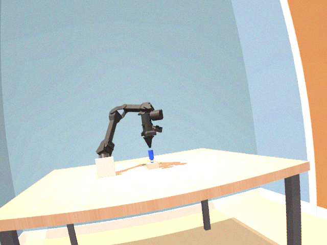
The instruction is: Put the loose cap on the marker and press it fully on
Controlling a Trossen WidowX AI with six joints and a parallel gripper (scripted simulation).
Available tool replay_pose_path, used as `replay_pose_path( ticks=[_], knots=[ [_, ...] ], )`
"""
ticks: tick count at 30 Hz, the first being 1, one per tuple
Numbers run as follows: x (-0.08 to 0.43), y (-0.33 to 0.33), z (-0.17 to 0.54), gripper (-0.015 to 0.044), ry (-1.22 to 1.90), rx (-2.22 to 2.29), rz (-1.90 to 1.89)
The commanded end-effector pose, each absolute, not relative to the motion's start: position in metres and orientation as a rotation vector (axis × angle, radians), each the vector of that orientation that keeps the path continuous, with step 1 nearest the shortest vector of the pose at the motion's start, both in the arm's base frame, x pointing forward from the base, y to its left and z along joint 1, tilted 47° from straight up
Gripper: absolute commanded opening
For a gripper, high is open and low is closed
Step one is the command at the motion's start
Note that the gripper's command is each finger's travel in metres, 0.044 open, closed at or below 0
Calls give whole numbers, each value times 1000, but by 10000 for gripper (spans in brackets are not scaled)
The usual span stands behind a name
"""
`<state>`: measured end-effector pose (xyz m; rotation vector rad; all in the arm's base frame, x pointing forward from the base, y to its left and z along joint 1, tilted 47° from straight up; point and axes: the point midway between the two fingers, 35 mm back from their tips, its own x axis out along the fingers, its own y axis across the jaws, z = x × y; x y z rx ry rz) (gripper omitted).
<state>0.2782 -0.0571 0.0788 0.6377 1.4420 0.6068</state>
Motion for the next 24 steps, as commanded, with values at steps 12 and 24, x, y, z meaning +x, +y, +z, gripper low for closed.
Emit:
replay_pose_path(
  ticks=[12,24],
  knots=[
    [279,-41,64,0,1440,645,604],
    [281,-59,79,0,1431,648,579]
  ],
)
